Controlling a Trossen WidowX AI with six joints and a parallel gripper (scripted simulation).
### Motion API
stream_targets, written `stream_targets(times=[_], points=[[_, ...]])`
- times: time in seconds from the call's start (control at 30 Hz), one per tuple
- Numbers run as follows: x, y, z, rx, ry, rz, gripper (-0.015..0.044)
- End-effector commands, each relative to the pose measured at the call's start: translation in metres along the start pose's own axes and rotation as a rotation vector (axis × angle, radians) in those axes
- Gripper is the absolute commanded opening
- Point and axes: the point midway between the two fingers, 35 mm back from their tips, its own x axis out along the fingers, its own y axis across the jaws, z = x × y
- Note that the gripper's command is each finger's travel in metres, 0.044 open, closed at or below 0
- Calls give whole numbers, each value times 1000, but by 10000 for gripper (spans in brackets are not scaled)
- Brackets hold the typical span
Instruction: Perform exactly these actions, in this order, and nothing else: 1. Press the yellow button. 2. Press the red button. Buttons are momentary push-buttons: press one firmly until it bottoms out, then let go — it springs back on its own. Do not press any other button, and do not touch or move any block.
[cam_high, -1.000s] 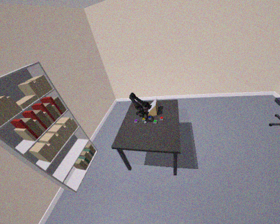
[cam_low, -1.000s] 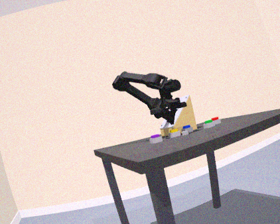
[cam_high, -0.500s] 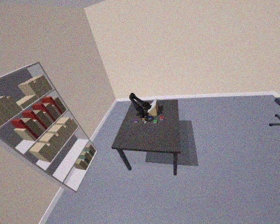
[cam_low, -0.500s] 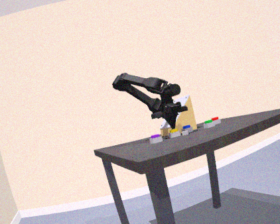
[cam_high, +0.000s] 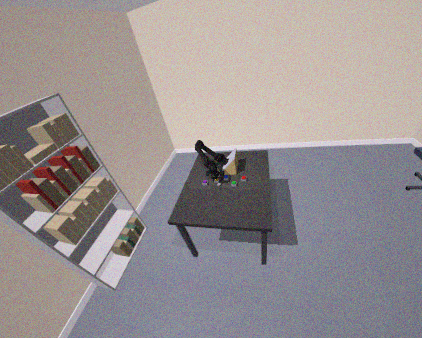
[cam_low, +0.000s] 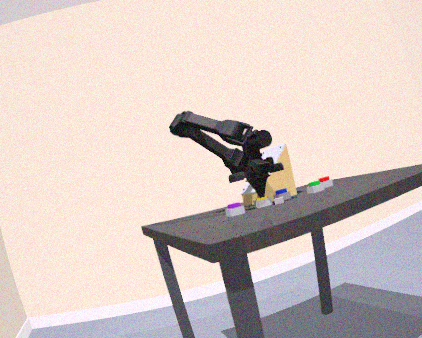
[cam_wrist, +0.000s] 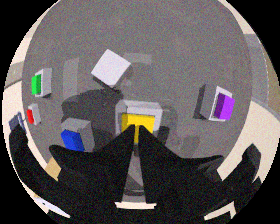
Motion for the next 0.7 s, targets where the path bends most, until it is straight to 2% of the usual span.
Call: stream_targets(times=[0.0, 0.27, 0.4, 0.57, 0.67], points=[[2, 0, -3, -9, 7, -5, 20], [-2, 0, 0, 0, 0, 0, 20], [-31, 0, -2, -9, 7, -3, 20], [-36, 0, -2, -10, 7, -3, 20], [-72, 2, 0, -12, 6, 2, 20]])
